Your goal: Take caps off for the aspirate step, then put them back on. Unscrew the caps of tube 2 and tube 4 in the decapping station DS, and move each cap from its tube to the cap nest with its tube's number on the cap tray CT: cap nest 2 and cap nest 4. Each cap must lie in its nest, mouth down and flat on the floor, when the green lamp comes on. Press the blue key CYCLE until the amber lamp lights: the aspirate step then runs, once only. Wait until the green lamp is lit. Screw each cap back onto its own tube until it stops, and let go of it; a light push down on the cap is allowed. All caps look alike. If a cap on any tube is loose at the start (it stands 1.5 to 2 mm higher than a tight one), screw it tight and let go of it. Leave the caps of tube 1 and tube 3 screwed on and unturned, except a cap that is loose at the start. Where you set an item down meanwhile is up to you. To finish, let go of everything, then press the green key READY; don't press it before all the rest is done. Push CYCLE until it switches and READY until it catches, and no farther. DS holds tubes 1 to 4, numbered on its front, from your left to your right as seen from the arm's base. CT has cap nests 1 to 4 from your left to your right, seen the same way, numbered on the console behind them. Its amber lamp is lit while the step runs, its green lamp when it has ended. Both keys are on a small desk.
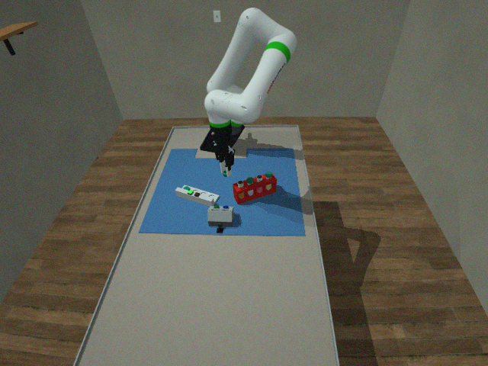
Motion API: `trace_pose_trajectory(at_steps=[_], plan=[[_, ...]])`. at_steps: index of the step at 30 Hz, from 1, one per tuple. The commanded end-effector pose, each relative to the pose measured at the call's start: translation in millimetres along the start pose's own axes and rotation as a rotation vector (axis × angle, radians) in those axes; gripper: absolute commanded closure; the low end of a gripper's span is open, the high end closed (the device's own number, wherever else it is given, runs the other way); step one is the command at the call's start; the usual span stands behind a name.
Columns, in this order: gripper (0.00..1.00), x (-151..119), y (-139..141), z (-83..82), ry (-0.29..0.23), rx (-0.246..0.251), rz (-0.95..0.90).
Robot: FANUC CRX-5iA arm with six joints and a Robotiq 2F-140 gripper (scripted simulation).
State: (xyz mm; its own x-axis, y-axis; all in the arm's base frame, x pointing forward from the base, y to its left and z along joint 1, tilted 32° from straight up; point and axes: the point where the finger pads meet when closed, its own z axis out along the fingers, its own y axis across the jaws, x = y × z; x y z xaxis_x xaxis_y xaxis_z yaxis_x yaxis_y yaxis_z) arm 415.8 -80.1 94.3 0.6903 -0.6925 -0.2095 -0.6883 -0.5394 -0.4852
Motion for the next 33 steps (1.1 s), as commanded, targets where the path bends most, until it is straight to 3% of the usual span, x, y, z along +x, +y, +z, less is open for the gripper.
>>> trace_pose_trajectory(at_steps=[1, 7, 20, 33], plan=[[1.00, -19.4, -21.2, -0.5, 0.004, -0.003, 0.002], [1.00, -36.7, -39.2, -0.4, 0.004, -0.003, 0.002], [1.00, -100.1, -105.4, 0.1, 0.004, -0.003, 0.002], [1.00, -113.9, -119.7, 0.2, 0.004, -0.003, 0.002]])
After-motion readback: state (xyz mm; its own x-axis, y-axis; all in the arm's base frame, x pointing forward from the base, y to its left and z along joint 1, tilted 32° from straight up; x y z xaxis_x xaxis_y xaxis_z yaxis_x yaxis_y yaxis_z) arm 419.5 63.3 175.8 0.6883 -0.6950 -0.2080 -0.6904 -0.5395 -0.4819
